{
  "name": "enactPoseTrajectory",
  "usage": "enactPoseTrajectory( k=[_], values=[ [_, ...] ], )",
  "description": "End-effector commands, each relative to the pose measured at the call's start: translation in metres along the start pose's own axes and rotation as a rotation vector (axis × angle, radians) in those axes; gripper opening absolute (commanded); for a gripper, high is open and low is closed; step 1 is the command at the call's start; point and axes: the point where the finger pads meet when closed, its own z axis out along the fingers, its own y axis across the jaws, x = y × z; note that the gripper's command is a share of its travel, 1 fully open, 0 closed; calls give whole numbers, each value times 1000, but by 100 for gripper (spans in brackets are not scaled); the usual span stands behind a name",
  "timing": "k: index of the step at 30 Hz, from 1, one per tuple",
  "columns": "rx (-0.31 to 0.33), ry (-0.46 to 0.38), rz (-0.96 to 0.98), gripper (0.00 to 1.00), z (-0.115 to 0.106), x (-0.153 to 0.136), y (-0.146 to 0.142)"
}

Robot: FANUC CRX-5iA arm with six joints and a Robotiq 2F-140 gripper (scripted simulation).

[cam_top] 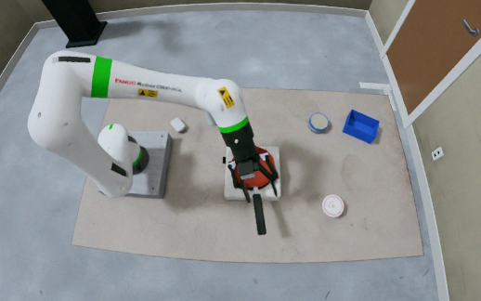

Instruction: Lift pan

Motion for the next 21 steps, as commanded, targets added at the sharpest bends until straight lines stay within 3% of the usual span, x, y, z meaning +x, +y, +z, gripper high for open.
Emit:
enactPoseTrajectory(
  k=[1,11,16,21],
  values=[
    [7,-4,3,41,0,0,-4],
    [63,-47,30,41,0,-2,-33],
    [138,-97,64,41,-2,-1,-70],
    [254,-159,112,41,-10,6,-125]
  ],
)
